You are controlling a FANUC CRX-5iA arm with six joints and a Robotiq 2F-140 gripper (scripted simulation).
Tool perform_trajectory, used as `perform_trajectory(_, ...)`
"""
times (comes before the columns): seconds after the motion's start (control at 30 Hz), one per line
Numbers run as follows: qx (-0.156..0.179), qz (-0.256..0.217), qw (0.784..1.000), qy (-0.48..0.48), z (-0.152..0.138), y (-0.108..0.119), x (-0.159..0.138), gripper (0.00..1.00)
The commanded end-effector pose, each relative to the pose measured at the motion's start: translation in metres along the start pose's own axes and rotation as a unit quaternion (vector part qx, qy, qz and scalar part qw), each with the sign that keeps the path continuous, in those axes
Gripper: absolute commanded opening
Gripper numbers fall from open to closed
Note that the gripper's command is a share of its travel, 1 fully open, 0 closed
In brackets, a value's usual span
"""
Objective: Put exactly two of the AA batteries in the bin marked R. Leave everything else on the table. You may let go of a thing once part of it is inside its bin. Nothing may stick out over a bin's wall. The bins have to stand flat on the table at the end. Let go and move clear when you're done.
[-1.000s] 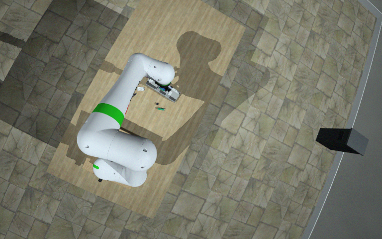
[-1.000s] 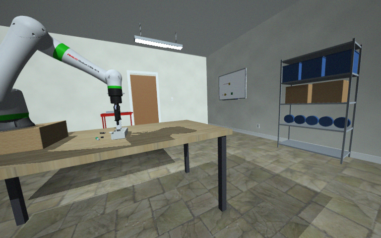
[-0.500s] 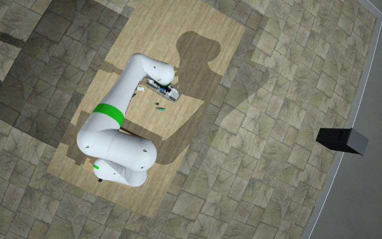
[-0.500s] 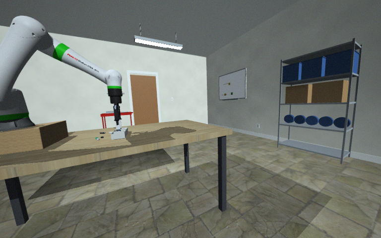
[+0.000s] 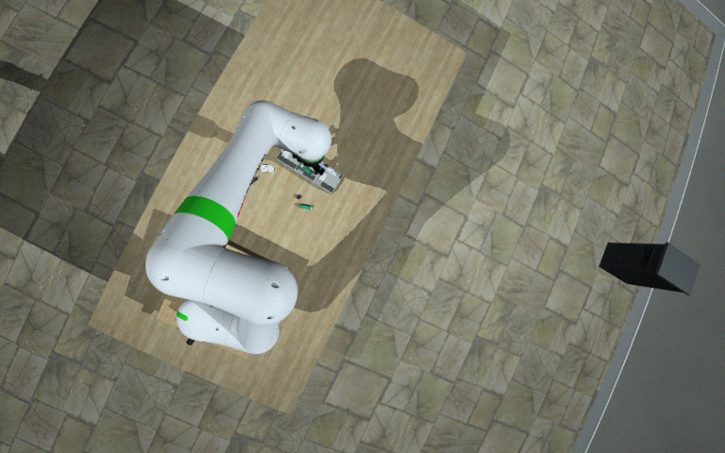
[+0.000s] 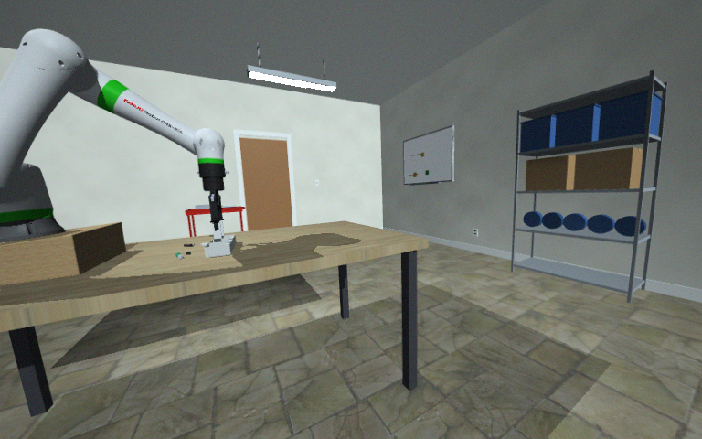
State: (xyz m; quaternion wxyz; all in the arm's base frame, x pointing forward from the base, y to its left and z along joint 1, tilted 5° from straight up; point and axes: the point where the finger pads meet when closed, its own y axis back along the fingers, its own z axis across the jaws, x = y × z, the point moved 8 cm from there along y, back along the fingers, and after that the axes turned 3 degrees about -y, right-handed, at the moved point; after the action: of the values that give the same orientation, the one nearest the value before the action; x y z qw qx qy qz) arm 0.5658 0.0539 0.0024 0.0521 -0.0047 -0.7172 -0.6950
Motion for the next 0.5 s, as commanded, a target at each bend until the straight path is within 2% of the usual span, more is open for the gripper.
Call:
perform_trajectory(0.0, 0.0, 0.0, 1.0, 0.0, 0.0, 0.01, 0.0, 0.41)
perform_trajectory(0.27, 0.0, 0.0, 1.0, 0.0, 0.0, 0.01, 0.0, 0.41)
perform_trajectory(0.3, 0.0, 0.0, 1.0, 0.0, 0.0, 0.014, 0.0, 1.0)
perform_trajectory(0.47, 0.0, 0.0, 1.0, 0.0, 0.0, 0.034, 0.0, 1.0)
